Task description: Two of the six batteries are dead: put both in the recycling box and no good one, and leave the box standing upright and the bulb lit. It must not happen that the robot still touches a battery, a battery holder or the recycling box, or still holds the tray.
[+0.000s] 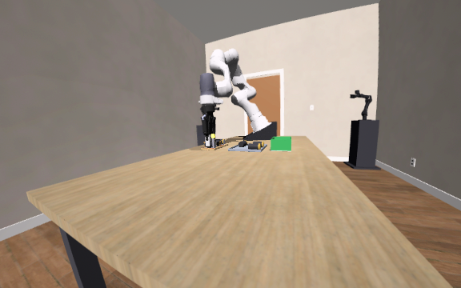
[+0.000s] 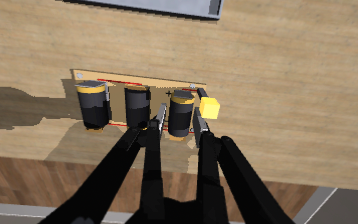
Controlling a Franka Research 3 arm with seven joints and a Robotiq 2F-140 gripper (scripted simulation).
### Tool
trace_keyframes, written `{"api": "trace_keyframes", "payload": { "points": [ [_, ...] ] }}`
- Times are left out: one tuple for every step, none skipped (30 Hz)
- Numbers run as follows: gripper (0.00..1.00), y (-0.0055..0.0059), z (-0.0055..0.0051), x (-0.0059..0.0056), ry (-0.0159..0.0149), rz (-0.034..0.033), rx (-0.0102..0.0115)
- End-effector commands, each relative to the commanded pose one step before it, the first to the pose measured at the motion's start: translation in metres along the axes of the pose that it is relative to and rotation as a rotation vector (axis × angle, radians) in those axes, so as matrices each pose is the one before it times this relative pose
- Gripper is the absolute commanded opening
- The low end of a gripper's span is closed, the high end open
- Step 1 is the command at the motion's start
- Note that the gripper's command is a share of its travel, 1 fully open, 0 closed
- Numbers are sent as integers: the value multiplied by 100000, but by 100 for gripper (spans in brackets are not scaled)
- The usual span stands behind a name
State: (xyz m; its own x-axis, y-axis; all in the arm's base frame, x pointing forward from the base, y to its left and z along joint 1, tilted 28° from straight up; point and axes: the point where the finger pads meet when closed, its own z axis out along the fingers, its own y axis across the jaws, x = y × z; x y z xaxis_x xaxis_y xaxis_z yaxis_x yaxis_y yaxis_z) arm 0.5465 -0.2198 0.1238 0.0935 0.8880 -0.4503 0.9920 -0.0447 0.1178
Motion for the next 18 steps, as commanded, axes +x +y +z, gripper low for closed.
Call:
{"api": "trace_keyframes", "payload": {
  "points": [
    [29, 292, -2, 85, 333, -1079, -894],
    [29, 0, 0, 0, 0, 0, 0],
    [29, 0, 0, 0, 0, 0, 0],
    [29, 0, 0, 0, 0, 0, 0],
    [29, 0, 0, 0, 0, 0, 0],
    [29, 0, 0, 0, 0, 0, 0],
    [16, 0, 0, 0, 0, 0, 0],
    [16, 0, 0, 0, 0, 0, 0],
    [16, 0, 0, 0, 0, 0, 0],
    [16, 0, 0, 0, 0, 0, 0],
    [16, 0, 0, 0, 0, 0, 0],
    [16, 0, 0, 0, 0, 0, 0],
    [16, 0, 0, 0, 0, 0, 0],
    [16, 0, 0, 0, 0, 0, 0],
    [16, 0, 0, 0, 0, 0, 0],
    [16, 0, 0, 0, 0, 0, 0],
    [16, 0, 0, 0, 0, 0, 0],
    [16, 0, 0, 0, 0, 0, 0]
  ]
}}
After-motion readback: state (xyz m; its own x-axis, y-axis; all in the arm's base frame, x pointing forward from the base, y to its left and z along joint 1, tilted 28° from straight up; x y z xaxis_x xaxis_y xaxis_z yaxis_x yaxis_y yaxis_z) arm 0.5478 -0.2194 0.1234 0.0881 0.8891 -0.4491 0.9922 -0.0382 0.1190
